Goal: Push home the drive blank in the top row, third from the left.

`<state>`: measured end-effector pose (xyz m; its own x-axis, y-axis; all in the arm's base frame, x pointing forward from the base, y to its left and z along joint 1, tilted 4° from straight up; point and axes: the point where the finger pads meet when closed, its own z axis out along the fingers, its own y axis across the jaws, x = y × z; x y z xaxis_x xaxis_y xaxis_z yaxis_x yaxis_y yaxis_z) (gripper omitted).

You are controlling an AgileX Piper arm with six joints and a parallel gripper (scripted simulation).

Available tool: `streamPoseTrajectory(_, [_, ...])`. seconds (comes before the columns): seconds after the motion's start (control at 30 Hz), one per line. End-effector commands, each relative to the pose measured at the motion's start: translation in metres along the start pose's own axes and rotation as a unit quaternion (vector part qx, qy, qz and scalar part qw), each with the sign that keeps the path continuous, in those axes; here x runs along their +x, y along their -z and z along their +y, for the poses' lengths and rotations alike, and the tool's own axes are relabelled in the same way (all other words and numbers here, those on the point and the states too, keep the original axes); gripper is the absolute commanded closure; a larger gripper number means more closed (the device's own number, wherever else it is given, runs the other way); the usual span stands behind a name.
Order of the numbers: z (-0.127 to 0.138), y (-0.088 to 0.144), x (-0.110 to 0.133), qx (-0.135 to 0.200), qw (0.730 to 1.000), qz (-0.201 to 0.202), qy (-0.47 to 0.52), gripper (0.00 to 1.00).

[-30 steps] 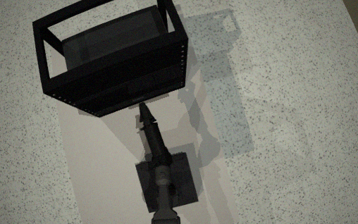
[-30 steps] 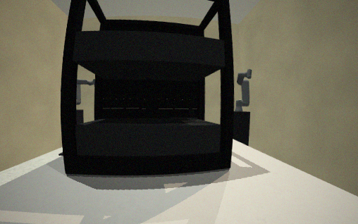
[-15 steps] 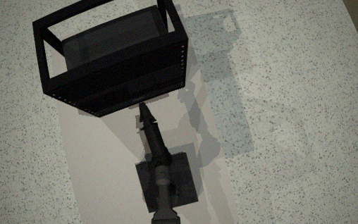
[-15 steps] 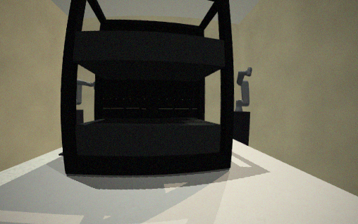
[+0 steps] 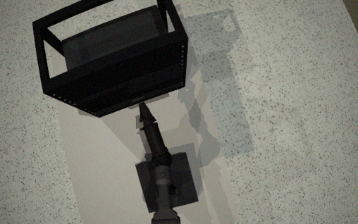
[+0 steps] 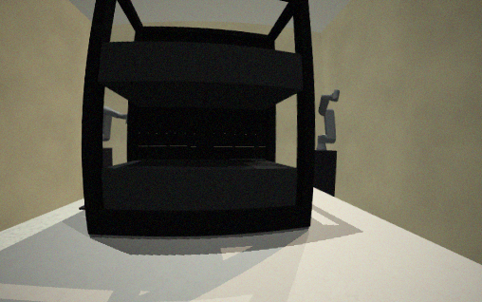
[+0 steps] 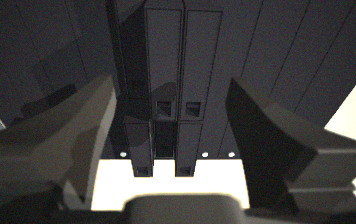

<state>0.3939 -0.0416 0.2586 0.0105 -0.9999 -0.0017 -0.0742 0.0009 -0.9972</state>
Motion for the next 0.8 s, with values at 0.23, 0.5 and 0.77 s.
streamPoseTrajectory(0.23, [0.002,-0.001,0.017,0.0,1.0,0.0,0.0,0.0])
streamPoseTrajectory(0.5, [0.008,-0.002,0.074,0.0,1.0,0.0,0.0,0.0])
streamPoseTrajectory(0.77, [0.011,-0.002,0.107,0.0,1.0,0.0,0.0,0.0])
